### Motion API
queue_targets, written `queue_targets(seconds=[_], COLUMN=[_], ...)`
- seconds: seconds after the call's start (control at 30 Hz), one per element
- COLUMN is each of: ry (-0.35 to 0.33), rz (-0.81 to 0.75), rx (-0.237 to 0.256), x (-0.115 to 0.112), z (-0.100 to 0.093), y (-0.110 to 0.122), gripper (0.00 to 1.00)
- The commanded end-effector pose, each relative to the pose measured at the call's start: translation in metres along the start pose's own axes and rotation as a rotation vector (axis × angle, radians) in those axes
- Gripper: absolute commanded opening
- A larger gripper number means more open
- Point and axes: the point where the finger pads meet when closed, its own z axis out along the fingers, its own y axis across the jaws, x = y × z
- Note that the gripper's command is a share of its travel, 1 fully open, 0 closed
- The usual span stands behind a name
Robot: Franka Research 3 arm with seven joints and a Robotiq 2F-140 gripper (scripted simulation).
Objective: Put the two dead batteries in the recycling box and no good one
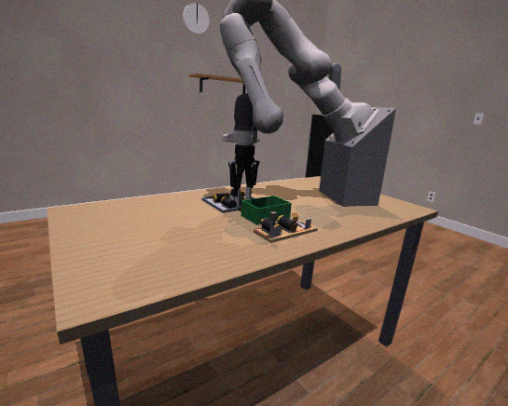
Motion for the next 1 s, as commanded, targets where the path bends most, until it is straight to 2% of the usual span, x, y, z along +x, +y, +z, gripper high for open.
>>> queue_targets(seconds=[0.0,0.07,0.1,0.97], ry=[0.005,0.005,0.005,0.005], rz=[0.017,0.017,0.017,0.017], rx=[0.008,0.008,0.008,0.008], x=[0.0024,0.0024,0.0024,0.0024], z=[0.0001,0.0001,0.0001,0.0001], y=[-0.0032,-0.0032,-0.0032,-0.0032], gripper=[0.29,0.29,0.16,0.16])
